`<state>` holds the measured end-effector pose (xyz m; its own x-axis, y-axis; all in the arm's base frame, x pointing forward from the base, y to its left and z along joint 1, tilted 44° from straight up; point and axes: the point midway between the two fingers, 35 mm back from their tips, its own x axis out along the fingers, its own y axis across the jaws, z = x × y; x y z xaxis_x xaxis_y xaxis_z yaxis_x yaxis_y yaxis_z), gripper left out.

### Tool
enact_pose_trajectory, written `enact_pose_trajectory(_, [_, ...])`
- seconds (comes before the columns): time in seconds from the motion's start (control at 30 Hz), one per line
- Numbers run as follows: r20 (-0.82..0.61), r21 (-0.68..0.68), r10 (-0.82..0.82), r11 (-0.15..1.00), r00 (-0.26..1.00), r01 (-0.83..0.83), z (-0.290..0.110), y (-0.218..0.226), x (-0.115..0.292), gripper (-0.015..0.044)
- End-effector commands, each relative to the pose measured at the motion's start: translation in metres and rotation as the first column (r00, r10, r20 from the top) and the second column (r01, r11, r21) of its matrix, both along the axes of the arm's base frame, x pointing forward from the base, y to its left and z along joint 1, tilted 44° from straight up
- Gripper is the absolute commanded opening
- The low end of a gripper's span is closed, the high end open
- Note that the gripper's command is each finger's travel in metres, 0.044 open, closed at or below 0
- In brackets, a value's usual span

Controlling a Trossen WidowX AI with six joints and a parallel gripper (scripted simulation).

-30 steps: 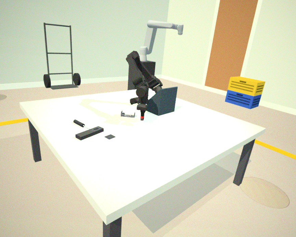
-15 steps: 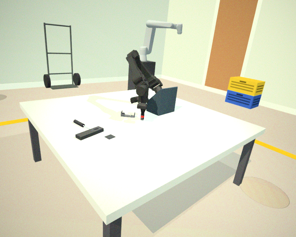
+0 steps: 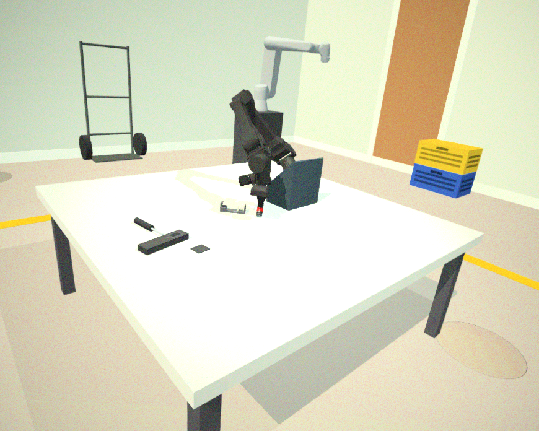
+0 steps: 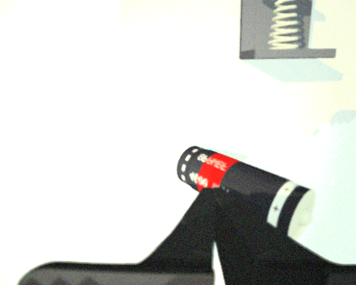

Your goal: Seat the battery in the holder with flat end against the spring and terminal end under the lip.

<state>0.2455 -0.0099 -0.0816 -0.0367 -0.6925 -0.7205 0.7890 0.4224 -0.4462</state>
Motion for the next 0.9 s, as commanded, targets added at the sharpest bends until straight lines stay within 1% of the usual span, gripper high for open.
enact_pose_trajectory(0.0, [0.000,-0.002,0.003,1.000,1.000,-0.003,0.003,-0.003,-0.005,0.0000])
enact_pose_trajectory(0.13, [0.000,-0.002,0.003,1.000,1.000,-0.003,0.005,-0.005,-0.010,0.0000])
enact_pose_trajectory(0.2, [-0.001,0.000,0.000,1.000,1.000,0.000,0.007,0.000,-0.006,0.0000])
enact_pose_trajectory(0.5, [-0.001,0.002,0.003,1.000,1.000,-0.003,0.062,0.050,-0.007,0.0000])
enact_pose_trajectory(0.87, [-0.006,-0.002,0.007,1.000,1.000,-0.007,0.061,0.049,-0.007,0.0000])
